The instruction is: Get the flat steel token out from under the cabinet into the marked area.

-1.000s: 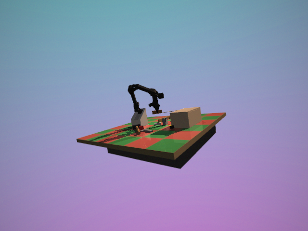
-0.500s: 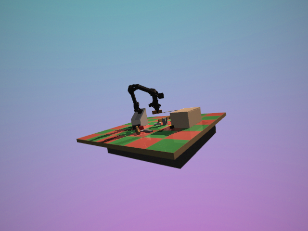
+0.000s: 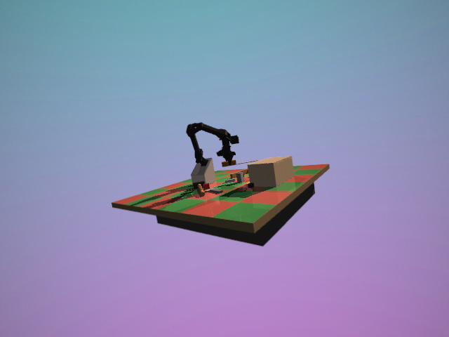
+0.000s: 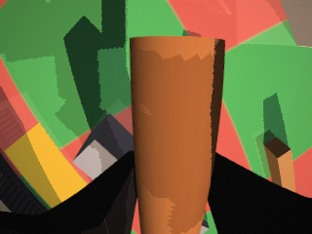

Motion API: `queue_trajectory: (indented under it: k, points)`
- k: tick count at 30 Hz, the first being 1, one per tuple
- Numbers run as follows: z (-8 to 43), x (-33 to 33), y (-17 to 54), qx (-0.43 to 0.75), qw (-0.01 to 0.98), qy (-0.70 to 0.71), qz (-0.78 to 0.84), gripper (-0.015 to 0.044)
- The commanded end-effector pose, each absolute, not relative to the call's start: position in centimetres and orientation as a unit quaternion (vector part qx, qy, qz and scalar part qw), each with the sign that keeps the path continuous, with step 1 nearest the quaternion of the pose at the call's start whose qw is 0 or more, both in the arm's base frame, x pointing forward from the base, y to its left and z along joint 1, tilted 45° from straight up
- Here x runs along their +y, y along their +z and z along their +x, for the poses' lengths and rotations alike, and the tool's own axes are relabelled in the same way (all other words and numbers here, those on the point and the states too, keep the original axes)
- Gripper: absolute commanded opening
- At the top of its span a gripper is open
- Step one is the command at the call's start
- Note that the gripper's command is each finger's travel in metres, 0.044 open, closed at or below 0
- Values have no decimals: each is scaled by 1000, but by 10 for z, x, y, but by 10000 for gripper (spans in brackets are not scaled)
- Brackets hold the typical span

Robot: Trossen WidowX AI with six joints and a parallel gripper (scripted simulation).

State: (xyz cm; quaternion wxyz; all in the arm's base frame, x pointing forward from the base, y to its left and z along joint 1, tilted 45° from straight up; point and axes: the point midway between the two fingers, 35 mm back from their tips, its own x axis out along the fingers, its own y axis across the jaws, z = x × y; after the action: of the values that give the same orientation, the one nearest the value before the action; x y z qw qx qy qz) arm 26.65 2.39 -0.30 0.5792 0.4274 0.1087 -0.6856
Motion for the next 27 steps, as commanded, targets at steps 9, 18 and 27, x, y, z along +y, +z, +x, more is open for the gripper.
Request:
queue_trajectory:
  k: [9, 18, 27]
  points:
    - [267, 26, -3, 100, 574, -684, 438, 0]
    - [267, 26, -2, 76, 558, -687, 458, 0]
    - [267, 25, -2, 52, 542, -690, 478, 0]
